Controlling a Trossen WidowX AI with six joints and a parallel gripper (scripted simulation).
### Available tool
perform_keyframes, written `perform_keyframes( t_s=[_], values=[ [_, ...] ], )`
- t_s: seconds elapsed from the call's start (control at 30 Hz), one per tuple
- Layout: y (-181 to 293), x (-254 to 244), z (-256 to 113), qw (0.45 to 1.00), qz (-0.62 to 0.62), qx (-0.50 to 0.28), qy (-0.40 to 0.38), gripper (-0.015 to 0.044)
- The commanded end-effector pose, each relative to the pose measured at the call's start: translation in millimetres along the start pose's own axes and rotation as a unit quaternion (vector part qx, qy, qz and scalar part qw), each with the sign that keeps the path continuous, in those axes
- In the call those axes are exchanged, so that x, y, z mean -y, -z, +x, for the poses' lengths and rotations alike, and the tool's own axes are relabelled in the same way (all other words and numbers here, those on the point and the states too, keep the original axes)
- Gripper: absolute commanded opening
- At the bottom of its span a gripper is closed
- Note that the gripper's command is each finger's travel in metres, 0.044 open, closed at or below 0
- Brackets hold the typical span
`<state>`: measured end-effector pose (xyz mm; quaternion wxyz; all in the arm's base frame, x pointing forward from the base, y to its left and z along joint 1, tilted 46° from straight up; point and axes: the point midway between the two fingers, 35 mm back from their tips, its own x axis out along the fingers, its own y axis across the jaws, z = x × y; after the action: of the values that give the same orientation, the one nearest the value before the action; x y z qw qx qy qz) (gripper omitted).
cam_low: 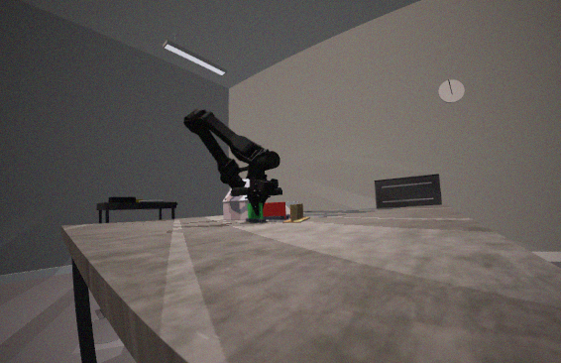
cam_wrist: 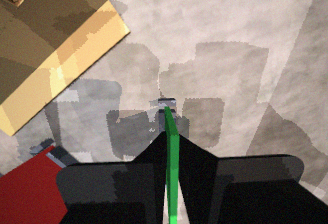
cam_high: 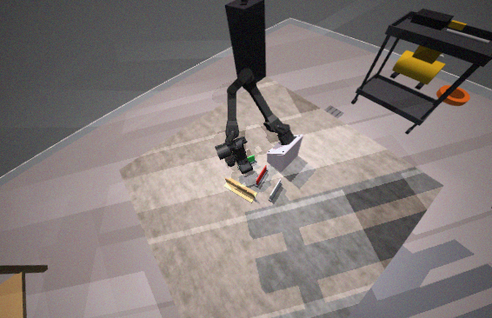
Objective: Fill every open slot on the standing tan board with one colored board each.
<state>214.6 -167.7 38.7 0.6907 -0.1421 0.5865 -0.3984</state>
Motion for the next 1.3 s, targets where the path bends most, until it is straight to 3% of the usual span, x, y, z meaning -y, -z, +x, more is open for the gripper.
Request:
perform_keyframes(
  t_s=[0.0,1.27],
  values=[
    [-0.1,-0.3,0.4,1.0,-0.002,0.0,-0.001,0.0],
    [-0.6,-0.4,-91.5,1.0,-0.002,-0.001,-0.003,0.0]
  ],
)
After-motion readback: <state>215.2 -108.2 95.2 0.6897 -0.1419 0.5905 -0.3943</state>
